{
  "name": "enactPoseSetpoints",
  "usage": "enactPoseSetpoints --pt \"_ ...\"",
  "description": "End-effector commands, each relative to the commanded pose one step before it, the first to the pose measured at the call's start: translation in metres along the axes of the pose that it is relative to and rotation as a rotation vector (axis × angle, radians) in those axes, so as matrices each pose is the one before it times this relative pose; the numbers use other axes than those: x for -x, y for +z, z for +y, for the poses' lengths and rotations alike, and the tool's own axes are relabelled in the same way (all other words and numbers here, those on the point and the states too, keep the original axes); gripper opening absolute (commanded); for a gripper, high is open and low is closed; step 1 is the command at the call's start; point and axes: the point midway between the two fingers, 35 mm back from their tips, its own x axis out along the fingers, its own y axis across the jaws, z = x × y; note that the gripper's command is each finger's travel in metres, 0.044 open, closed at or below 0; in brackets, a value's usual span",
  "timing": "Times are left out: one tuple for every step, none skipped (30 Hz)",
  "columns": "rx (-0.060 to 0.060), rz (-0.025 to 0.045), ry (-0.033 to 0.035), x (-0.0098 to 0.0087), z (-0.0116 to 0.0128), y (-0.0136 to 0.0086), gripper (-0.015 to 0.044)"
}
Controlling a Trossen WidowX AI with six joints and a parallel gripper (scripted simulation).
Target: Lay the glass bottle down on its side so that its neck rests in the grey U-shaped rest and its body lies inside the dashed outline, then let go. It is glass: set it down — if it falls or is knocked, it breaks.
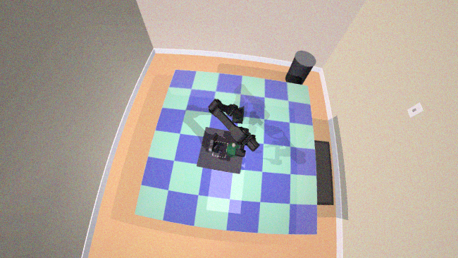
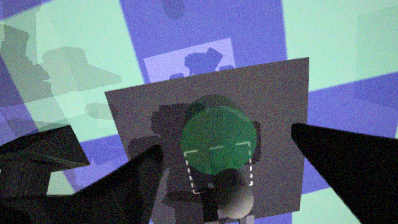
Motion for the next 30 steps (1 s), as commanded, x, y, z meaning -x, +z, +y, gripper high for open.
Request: enactPoseSetpoints --pt "0.0063 -0.00334 0.01055 0.00015 -0.0004 -0.00286 0.044" --pt "0.0 0.00002 0.00001 0.00003 -0.00008 -0.00148 0.044" --pt "0.0 0.00003 0.00001 0.00002 -0.00008 -0.0016 0.044" --pt "0.0001 -0.00018 0.00009 0.00002 -0.00006 -0.00153 0.044" --pt "0.0 0.00005 0.00001 0.00002 -0.00007 -0.00163 0.044" --pt "0.0 0.0 0.00002 0.00002 -0.00005 -0.00164 0.044" --pt "0.0 0.00006 0.00001 0.00001 -0.00005 -0.00165 0.044" --pt "0.0 0.00007 0.00001 0.00001 -0.00005 -0.00164 0.044" --pt "0.0 0.00007 0.00001 0.00001 -0.00004 -0.00164 0.044" --pt "0.0 0.00008 0.00001 0.0 -0.00003 -0.00164 0.044" --pt "0.0 0.00009 0.00001 0.0 -0.00002 -0.00164 0.044" --pt "0.0 0.00009 0.00001 0.0 -0.00001 -0.00164 0.044" --pt "0.0 0.0001 0.00001 -0.00001 -0.00001 -0.00164 0.044" --pt "0.0 0.0001 0.00001 -0.00001 0.0 -0.00164 0.044" --pt "0.0 0.00011 0.00001 -0.00001 0.00001 -0.00164 0.044" --pt "0.0 0.00011 0.00001 -0.00002 0.00002 -0.00164 0.044" --pt "0.0 0.00012 0.00001 -0.00002 0.00002 -0.00164 0.044" --pt "0.0 0.00012 0.00002 -0.00002 0.00003 -0.00163 0.044" --pt "0.0 0.00013 0.00002 -0.00003 0.00004 -0.00163 0.044" --pt "0.0 0.00013 0.00002 -0.00003 0.00005 -0.00163 0.044" --pt "0.0 0.00014 0.00002 -0.00003 0.00005 -0.00163 0.044" --pt "0.0 0.00015 0.00002 -0.00003 0.00006 -0.00163 0.044" --pt "0.0 0.00015 0.00002 -0.00004 0.00007 -0.00163 0.044" --pt "0.0 0.00016 0.00002 -0.00004 0.00008 -0.00163 0.044" --pt "0.0 0.00016 0.00002 -0.00004 0.00009 -0.00163 0.044" --pt "0.0 0.00014 0.00002 -0.00004 0.00008 -0.00133 0.044" --pt "0.0 0.00008 0.00001 -0.00002 0.00005 -0.0008 0.044" --pt "0.0 0.00003 0.0 -0.00001 0.00002 -0.00027 0.044" --pt "0.0 0.0 0.0 0.0 0.0 0.0 0.0414" --pt "0.0 0.0 0.0 0.0 0.0 0.0 0.0387"
